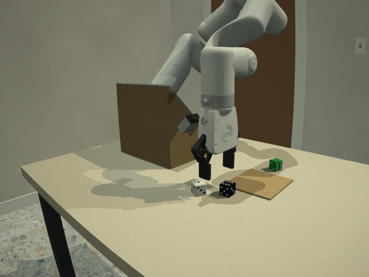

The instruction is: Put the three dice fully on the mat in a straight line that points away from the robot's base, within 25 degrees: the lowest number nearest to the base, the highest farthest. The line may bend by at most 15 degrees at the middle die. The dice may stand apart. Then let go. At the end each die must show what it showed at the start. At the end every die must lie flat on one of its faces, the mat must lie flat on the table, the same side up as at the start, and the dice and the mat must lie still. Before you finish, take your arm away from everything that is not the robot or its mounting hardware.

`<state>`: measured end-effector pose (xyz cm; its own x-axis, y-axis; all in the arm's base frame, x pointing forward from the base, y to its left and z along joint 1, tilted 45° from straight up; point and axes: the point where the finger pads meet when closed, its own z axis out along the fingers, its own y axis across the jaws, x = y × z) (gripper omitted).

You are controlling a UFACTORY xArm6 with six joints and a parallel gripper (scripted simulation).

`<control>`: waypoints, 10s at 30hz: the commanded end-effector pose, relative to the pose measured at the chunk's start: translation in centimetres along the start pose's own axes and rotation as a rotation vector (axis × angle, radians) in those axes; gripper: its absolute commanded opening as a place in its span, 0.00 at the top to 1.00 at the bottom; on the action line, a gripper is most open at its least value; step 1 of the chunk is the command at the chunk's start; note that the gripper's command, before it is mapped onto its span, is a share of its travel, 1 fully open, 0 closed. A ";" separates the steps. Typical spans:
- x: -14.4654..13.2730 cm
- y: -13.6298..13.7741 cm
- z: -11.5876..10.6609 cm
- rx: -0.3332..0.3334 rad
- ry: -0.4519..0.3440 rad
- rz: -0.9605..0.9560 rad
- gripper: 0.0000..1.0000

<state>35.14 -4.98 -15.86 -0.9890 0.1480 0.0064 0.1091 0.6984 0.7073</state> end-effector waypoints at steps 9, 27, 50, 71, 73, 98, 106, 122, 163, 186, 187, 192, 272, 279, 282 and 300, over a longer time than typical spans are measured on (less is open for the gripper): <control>-0.1 0.0 -0.1 0.002 -0.003 -0.001 0.00; -0.1 0.2 -0.1 0.002 -0.003 -0.001 0.00; -1.2 14.0 -0.1 0.002 -0.003 -0.001 0.00; -1.8 22.2 -0.1 0.002 -0.003 -0.001 0.00; -1.8 22.2 -0.1 0.002 -0.003 -0.001 0.00; -1.8 22.2 -0.1 0.002 -0.003 -0.001 0.00; -1.8 22.2 -0.1 0.002 -0.003 -0.001 0.00; -1.8 22.2 -4.8 0.002 -0.003 -0.001 0.00; -0.6 4.1 -10.6 0.022 -0.006 0.315 0.00; 2.7 -3.7 -9.6 0.001 -0.003 0.453 0.00; 2.7 -3.7 -9.6 0.001 -0.003 0.453 0.00; 2.7 -3.7 -9.6 0.001 -0.003 0.436 0.00; 2.7 -3.7 -4.9 0.003 -0.001 -1.118 0.53; 2.7 -3.7 -4.9 0.003 -0.001 -1.118 0.53; 2.7 -3.7 -4.9 0.003 -0.001 -1.118 0.53; 2.7 -3.7 -4.8 0.003 -0.001 -1.118 0.53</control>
<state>31.50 -10.42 -15.06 -0.5318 -0.5624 -0.6332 -0.8409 0.4391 0.3162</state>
